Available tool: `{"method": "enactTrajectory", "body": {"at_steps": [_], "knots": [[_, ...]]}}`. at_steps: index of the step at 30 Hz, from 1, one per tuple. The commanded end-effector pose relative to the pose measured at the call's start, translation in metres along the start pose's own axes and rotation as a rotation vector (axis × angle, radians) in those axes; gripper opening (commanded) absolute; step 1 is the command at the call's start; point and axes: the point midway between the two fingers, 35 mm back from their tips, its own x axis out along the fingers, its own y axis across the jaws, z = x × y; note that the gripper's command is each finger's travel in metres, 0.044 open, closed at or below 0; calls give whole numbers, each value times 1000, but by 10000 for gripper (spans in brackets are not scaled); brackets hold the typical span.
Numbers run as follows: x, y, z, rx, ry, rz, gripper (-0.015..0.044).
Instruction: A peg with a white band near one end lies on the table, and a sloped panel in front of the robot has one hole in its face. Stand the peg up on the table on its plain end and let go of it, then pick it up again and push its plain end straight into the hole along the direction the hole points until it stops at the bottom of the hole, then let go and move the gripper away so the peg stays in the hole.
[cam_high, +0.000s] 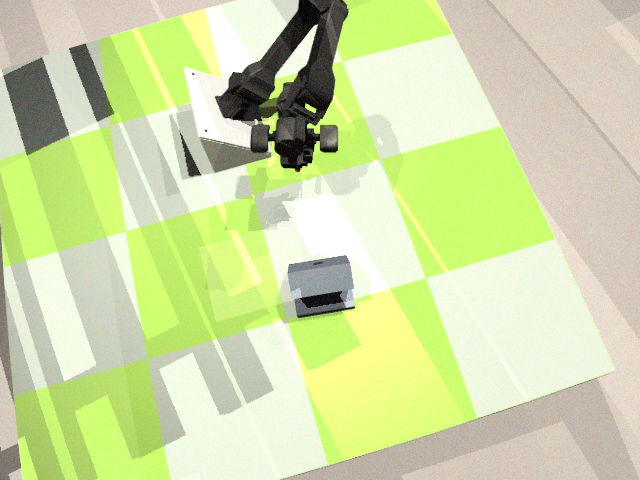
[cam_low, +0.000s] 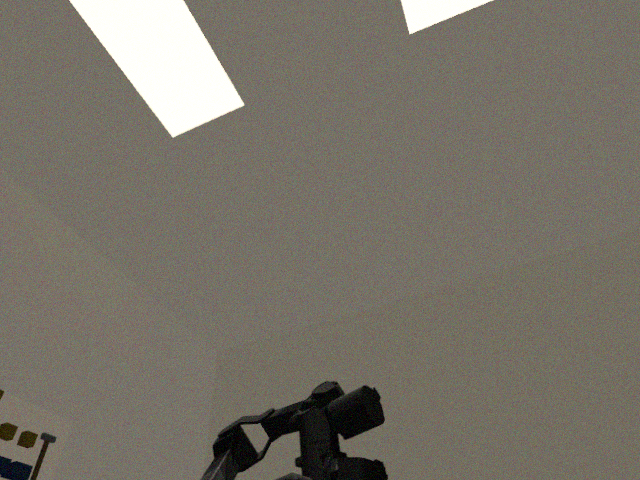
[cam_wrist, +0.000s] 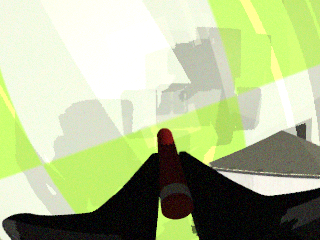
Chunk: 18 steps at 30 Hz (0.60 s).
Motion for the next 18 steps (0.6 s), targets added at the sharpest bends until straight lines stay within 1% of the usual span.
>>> {"method": "enactTrajectory", "body": {"at_steps": [1, 18], "knots": [[3, -3, 2, -30, -18, -13, 0], [9, -10, 19, -150, -120, -57, 0]]}}
